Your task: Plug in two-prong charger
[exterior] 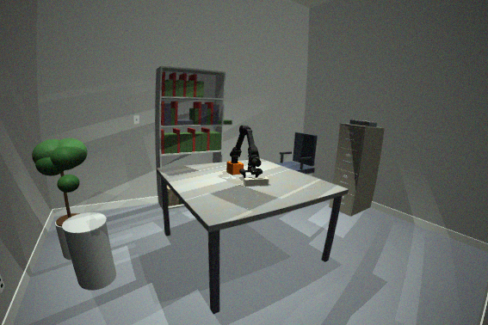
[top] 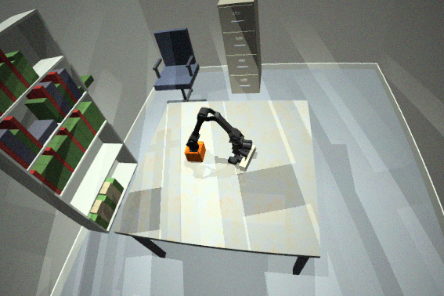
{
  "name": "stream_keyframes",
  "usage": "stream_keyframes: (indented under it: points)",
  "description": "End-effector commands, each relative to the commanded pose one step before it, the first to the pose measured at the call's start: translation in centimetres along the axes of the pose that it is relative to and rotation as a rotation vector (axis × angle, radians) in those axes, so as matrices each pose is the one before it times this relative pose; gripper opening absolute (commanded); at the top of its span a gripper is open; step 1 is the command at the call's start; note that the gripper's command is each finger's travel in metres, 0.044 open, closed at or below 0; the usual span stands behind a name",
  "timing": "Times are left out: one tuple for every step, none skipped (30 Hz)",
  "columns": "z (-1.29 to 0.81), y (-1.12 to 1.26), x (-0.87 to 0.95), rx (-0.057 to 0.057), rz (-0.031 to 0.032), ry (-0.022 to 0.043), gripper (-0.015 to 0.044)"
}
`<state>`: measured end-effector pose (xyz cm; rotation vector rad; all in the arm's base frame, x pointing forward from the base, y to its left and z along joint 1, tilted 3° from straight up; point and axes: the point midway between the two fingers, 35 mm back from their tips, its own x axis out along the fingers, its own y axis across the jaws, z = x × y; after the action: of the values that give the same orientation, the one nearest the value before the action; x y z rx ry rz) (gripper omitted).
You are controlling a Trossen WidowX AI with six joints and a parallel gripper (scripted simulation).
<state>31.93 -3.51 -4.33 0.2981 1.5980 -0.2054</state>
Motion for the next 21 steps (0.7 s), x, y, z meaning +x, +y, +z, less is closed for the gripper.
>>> stream_keyframes:
  points:
    - [-0.552,-0.047,0.077,0.0022,-0.00393,0.00139,0.0440]
    - [-0.109,0.004,0.005,0.0000,0.00000,0.00008,0.0440]
    - [-0.109,0.004,0.005,0.0000,0.00000,0.00008,0.0440]
    - [-0.110,0.004,0.005,0.0000,0.00000,0.00008,0.0440]
    - [-0.110,0.004,0.006,0.0000,0.00000,0.00008,0.0440]
    - [-0.110,0.003,0.006,0.0000,0.00000,0.00008,0.0440]
    - [-0.110,0.003,0.006,0.0000,0.00000,0.00008,0.0440]
    - [-0.110,0.003,0.006,0.0000,0.00000,0.00008,0.0440]
    - [-0.110,0.003,0.006,0.0000,0.00000,0.00008,0.0440]
    - [-0.110,0.003,0.007,0.0000,0.00000,0.00008,0.0440]
    - [-0.111,0.002,0.007,0.0000,0.00000,0.00008,0.0440]
    - [-0.111,0.002,0.007,0.0000,0.00000,0.00009,0.0440]
    - [-0.111,0.002,0.007,0.0000,0.00000,0.00009,0.0440]
    - [-0.111,0.002,0.007,0.0000,0.00000,0.00009,0.0440]
    - [-0.111,0.002,0.007,0.0000,0.00000,0.00009,0.0440]
    - [-0.111,0.001,0.008,0.0000,0.00000,0.00009,0.0440]
    - [-0.111,0.001,0.008,0.0000,0.00000,0.00009,0.0440]
    - [-0.112,0.001,0.008,0.0000,0.00000,0.00009,0.0440]
    - [-0.112,0.001,0.008,0.0000,0.00000,0.00009,0.0440]
    - [-0.112,0.001,0.008,0.0000,0.00000,0.00009,0.0440]
    - [-0.112,0.000,0.009,0.0000,0.00000,0.00009,0.0440]
